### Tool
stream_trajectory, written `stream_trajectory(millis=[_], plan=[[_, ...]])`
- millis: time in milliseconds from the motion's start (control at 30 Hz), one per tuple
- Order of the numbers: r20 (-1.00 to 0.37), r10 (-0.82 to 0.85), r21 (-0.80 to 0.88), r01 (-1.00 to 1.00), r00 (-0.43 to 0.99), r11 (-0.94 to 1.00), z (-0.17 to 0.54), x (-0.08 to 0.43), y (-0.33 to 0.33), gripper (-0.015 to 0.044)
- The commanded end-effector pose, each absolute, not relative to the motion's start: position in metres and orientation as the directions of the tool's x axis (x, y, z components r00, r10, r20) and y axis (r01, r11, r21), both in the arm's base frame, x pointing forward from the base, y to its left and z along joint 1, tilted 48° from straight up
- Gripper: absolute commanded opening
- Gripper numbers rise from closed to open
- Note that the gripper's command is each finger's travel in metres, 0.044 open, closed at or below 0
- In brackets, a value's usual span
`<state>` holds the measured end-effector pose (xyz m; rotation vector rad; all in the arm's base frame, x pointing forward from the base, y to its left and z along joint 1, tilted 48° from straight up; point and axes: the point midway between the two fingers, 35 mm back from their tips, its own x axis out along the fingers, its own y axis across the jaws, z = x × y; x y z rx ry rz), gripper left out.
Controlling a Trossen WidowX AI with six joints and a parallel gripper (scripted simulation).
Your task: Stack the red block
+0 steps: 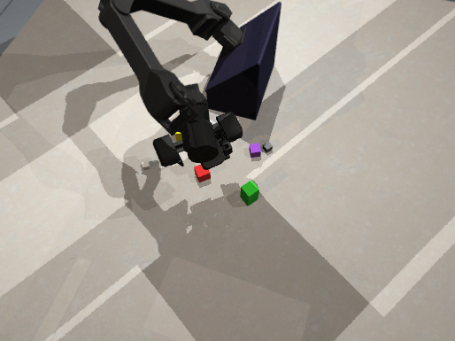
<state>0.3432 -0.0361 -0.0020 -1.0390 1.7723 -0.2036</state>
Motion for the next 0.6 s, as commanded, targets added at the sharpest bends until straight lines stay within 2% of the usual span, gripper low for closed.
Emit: stream_trajectory(millis=[0, 200, 567], plan=[[-0.677, -0.728, -0.571, -0.546, -0.107, 0.612, -0.005, 0.340, -0.045, 0.0440], [-0.676, -0.729, -0.573, -0.546, -0.107, 0.611, -0.032, 0.338, -0.072, 0.0440], [-0.676, -0.729, -0.573, -0.546, -0.107, 0.611, -0.037, 0.336, -0.078, 0.0440]])
